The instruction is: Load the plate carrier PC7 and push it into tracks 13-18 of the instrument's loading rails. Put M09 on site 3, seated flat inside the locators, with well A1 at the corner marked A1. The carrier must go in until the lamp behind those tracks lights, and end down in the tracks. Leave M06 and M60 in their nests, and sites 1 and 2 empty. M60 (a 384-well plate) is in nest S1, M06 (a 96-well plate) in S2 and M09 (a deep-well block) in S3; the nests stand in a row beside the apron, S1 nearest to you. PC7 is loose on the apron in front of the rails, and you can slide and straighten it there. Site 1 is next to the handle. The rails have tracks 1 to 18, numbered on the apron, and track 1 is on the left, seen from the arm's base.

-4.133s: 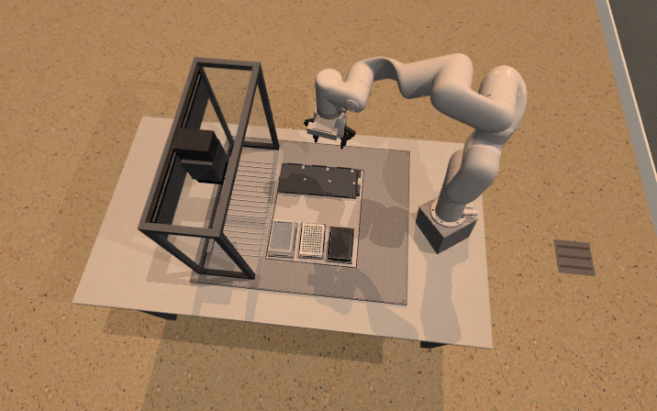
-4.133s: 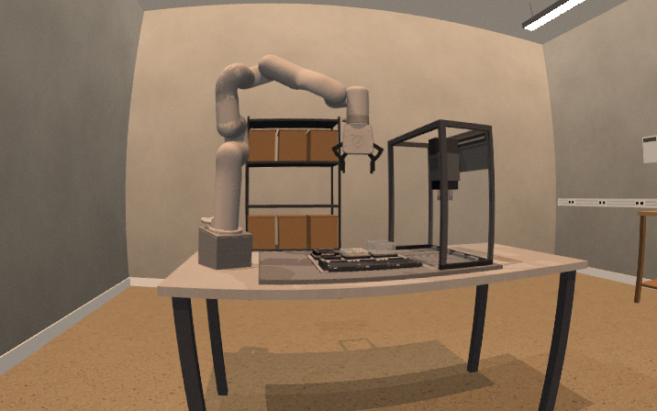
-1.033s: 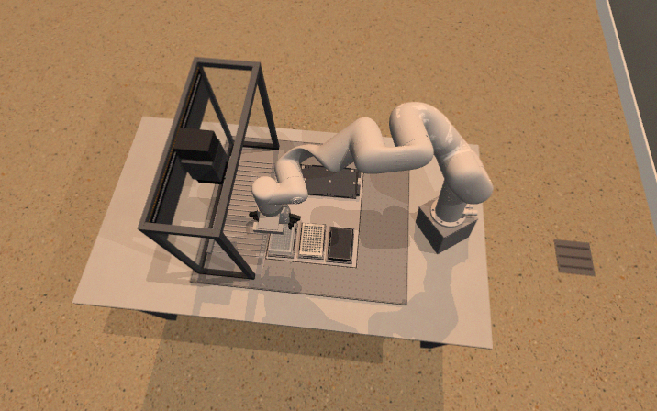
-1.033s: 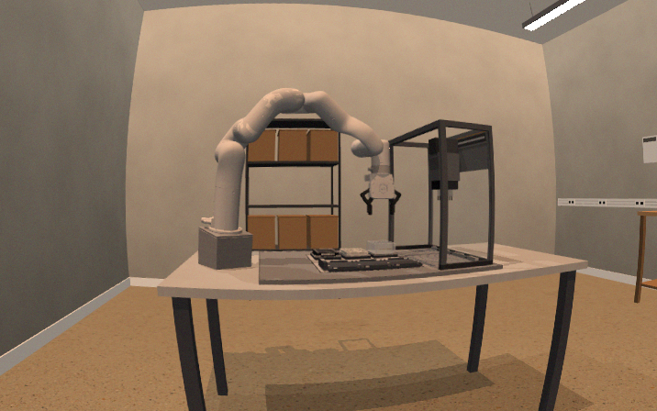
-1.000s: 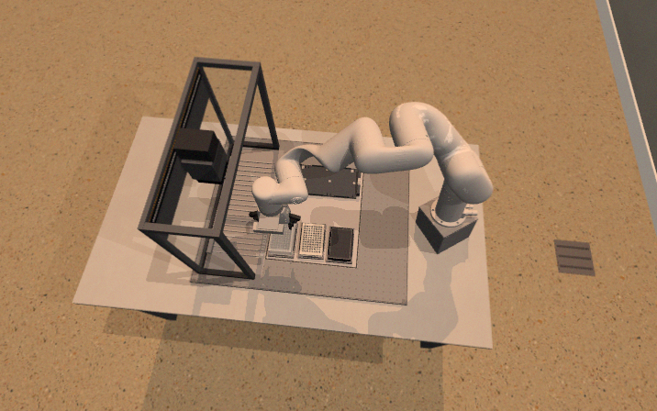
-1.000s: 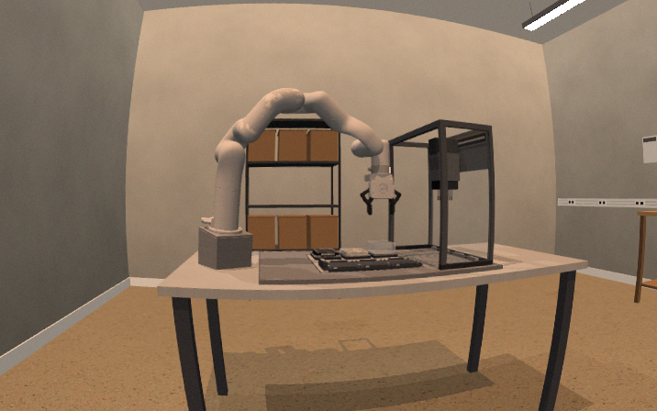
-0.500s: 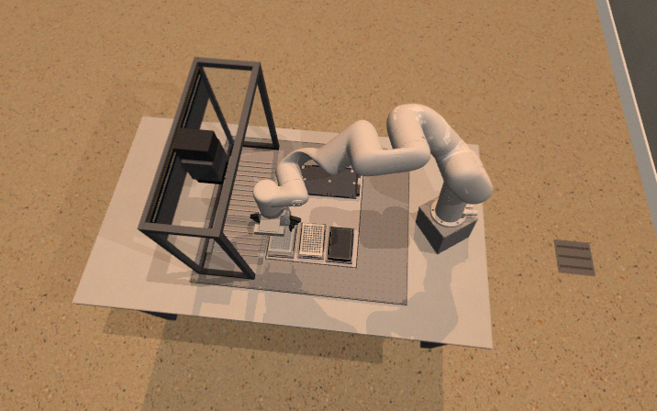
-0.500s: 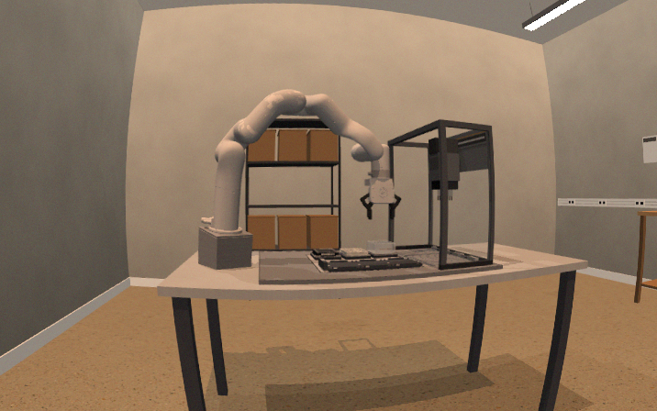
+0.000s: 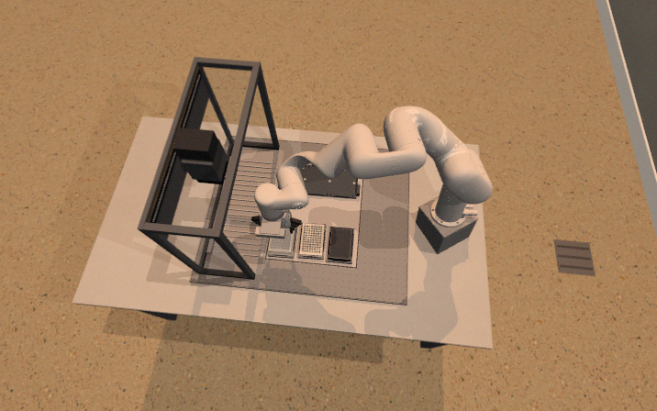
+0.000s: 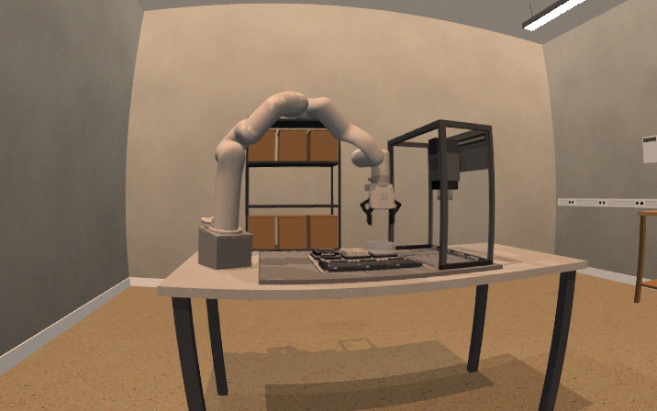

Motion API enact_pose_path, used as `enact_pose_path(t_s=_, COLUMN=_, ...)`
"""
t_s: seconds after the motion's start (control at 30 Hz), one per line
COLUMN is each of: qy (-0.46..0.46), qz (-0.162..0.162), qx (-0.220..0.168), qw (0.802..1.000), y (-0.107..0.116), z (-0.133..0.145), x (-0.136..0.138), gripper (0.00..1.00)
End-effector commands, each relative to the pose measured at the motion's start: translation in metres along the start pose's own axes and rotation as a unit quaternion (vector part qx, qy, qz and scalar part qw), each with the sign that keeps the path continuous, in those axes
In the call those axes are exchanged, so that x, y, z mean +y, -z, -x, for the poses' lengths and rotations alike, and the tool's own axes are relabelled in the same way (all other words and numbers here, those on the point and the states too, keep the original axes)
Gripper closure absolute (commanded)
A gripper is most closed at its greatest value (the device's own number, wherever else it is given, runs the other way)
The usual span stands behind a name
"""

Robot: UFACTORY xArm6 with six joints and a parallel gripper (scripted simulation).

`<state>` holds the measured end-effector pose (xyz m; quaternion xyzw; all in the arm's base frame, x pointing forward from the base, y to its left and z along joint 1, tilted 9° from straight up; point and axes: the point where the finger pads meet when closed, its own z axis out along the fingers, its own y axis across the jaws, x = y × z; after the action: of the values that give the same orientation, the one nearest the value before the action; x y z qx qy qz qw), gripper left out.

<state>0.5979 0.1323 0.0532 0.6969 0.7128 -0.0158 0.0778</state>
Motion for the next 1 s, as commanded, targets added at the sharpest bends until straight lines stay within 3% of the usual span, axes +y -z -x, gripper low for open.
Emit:
enact_pose_path(t_s=0.0, qy=0.000, qz=0.003, qx=0.001, qw=1.000, y=-0.005, z=0.000, x=0.002, gripper=0.00)
enact_pose_path(t_s=0.7, qy=0.000, qz=0.003, qx=0.001, qw=1.000, y=-0.037, z=0.000, x=0.002, gripper=0.00)
enact_pose_path(t_s=0.97, qy=0.000, qz=0.003, qx=0.001, qw=1.000, y=-0.037, z=0.000, x=0.002, gripper=0.00)
